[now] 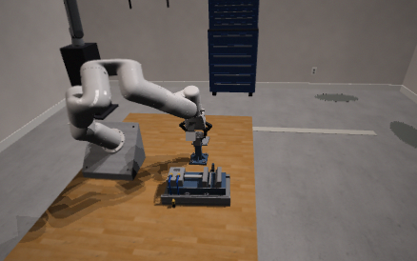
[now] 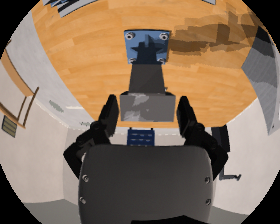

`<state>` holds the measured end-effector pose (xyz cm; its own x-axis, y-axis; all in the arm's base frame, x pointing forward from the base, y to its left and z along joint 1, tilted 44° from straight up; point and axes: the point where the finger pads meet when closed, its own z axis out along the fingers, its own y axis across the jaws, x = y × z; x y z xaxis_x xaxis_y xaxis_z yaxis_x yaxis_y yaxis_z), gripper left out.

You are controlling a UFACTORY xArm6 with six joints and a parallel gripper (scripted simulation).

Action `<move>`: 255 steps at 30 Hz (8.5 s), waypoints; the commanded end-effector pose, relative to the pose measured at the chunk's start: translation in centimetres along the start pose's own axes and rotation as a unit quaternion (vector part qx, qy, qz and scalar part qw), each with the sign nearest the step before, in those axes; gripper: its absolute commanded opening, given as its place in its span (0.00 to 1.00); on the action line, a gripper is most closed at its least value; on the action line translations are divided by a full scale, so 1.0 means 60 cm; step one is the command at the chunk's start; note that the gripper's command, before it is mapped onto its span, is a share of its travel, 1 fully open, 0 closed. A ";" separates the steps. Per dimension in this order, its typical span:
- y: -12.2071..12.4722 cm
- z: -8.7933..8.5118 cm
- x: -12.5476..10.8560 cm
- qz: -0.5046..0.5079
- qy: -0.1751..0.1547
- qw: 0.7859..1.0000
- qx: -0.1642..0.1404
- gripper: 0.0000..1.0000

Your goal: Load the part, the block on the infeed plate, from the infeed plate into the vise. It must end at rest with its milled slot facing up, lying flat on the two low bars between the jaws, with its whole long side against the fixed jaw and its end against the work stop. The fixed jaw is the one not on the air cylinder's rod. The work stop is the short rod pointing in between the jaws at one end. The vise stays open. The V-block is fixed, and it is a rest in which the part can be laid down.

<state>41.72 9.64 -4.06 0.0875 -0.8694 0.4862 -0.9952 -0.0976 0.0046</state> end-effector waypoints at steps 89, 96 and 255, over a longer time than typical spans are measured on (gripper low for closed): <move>-0.001 0.006 -0.017 0.001 0.464 0.886 0.001 0.89; -0.001 0.007 -0.018 0.001 0.478 0.878 0.001 0.89; 0.000 -0.033 -0.029 0.001 0.503 0.864 0.001 0.00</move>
<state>41.41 11.85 -3.42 0.0064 -0.0060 1.0000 -0.9953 -0.0969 0.0058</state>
